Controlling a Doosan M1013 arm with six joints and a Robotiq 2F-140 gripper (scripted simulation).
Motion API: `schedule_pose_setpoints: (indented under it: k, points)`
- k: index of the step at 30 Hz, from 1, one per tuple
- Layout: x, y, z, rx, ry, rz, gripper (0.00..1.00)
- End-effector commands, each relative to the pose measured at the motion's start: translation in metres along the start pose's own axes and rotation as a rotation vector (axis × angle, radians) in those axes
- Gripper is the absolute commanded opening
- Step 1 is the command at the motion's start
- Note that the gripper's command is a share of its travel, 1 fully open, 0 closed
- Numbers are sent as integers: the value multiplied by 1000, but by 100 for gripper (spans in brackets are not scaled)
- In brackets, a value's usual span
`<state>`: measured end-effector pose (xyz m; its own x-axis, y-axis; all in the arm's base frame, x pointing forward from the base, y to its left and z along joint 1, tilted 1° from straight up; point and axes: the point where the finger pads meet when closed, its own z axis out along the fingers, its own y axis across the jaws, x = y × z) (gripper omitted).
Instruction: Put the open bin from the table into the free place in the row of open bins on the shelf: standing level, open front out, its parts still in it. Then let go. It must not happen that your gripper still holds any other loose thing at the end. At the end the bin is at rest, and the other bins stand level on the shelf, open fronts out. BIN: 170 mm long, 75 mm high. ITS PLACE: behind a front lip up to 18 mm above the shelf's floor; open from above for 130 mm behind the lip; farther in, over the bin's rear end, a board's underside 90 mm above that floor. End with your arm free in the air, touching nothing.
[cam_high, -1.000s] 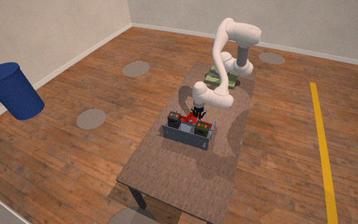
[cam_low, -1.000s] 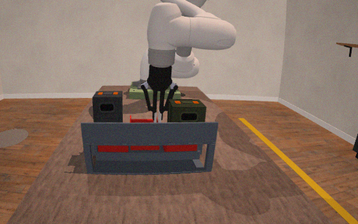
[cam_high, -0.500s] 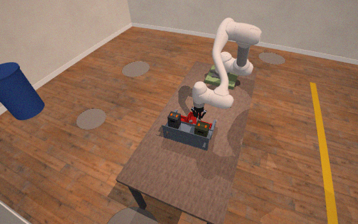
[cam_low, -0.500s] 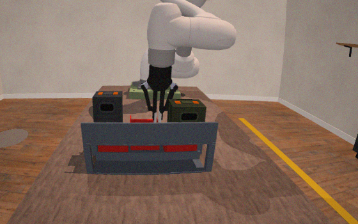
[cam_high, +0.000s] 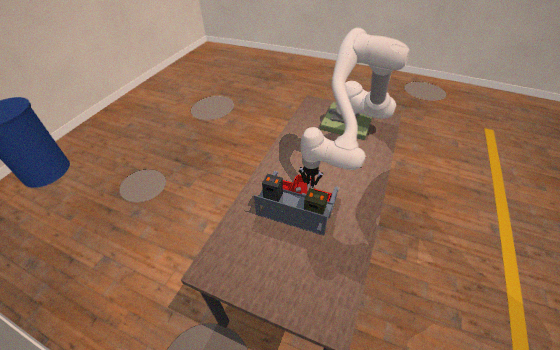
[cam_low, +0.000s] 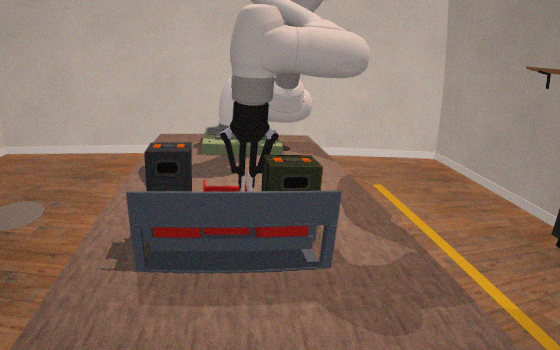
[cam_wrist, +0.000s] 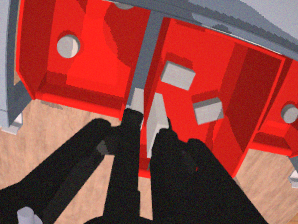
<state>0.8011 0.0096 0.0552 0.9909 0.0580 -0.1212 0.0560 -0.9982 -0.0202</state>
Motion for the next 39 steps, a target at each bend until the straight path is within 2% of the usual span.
schedule_pose_setpoints:
  k: [1, 39]
  points:
    - [0, 0, 0, 0, 0, 0, 6]
    - [-1, 0, -8, 0, 0, 0, 6]
